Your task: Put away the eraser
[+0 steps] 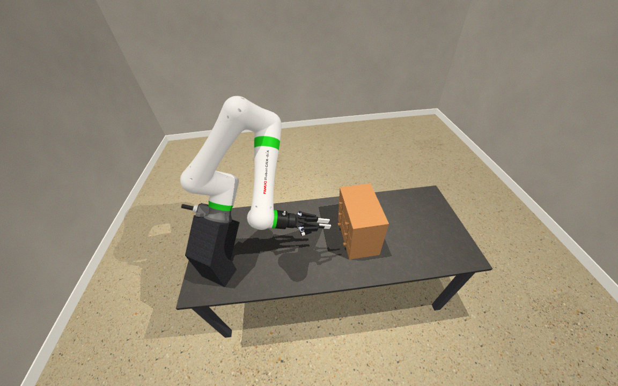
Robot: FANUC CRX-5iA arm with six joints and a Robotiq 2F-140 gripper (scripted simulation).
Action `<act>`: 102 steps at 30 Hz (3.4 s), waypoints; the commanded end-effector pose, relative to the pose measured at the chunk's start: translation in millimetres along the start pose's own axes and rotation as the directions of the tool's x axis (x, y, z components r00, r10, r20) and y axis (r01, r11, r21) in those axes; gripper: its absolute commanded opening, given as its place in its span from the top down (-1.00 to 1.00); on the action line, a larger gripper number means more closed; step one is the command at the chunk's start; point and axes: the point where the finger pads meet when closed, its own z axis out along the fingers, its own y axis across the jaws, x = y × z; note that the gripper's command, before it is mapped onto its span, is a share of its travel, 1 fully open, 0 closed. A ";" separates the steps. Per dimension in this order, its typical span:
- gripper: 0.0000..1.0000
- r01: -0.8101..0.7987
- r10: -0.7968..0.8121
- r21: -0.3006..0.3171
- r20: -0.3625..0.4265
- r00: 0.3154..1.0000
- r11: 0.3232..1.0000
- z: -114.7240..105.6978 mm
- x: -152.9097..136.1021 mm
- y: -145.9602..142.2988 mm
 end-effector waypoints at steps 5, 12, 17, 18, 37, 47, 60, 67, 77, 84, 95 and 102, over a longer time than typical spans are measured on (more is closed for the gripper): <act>0.60 0.000 0.000 0.000 0.000 1.000 1.000 -0.1 -0.1 -0.1; 0.60 0.000 0.000 0.000 0.000 1.000 1.000 3.2 -0.3 -0.1; 0.60 0.000 0.000 0.000 0.000 1.000 1.000 10.5 -0.6 -0.1; 0.60 0.000 0.000 0.000 0.000 1.000 1.000 10.5 -0.6 -0.1; 0.60 0.000 0.000 0.000 0.000 1.000 1.000 62.1 -3.3 -0.1; 0.60 0.000 0.000 0.000 0.000 1.000 1.000 67.9 -3.5 -0.1; 0.60 0.000 0.000 0.000 0.000 1.000 1.000 67.9 -3.5 -0.1; 0.60 0.000 0.000 0.000 0.000 1.000 1.000 67.9 -3.6 -0.1; 0.60 0.000 0.000 0.000 0.000 1.000 1.000 72.5 -5.2 -0.1; 0.60 0.000 0.000 0.000 0.000 1.000 1.000 83.0 -9.1 -0.1; 0.60 0.000 0.000 0.000 0.000 1.000 1.000 96.5 -14.0 -0.1; 0.60 0.000 0.000 0.000 0.000 1.000 1.000 100.4 -15.4 -0.1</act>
